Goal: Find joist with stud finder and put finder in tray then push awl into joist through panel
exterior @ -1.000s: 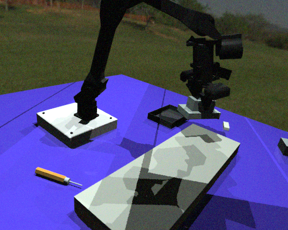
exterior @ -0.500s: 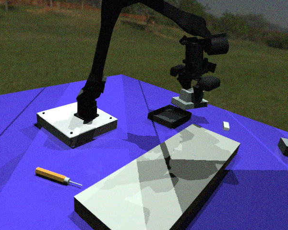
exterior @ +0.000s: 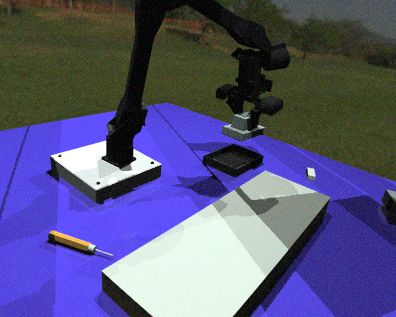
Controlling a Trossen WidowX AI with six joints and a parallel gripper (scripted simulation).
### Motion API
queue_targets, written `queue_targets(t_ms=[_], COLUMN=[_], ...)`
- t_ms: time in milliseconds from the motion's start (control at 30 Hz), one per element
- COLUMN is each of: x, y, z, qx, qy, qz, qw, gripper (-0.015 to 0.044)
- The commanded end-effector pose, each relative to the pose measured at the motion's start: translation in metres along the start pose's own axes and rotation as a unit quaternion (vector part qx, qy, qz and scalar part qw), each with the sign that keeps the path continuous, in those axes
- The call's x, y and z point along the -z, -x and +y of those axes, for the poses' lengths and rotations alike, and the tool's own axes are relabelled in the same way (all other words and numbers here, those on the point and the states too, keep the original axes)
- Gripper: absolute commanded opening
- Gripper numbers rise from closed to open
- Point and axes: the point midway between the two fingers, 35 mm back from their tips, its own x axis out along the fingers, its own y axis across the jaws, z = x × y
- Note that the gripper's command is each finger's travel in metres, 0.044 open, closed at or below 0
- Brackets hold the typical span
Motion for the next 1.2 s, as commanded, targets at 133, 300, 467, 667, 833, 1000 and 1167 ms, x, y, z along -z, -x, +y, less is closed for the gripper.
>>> queue_targets(t_ms=[133,300,467,667,833,1000,1167], x=[-0.007,-0.006,-0.004,-0.002,0.000,0.002,0.005], y=[-0.002,-0.009,-0.018,-0.029,-0.037,-0.046,-0.054], z=[0.019,0.018,0.018,0.017,0.017,0.017,0.017], qx=[-0.003,-0.003,-0.003,-0.003,-0.003,-0.003,-0.003], qy=[0.025,0.025,0.025,0.025,0.025,0.025,0.025], qz=[-0.005,-0.005,-0.005,-0.005,-0.005,-0.005,-0.005], qw=[1.000,1.000,1.000,1.000,1.000,1.000,1.000], gripper=[0.0000,0.0000,0.0000,0.0000,0.0000,0.0000,0.0000])
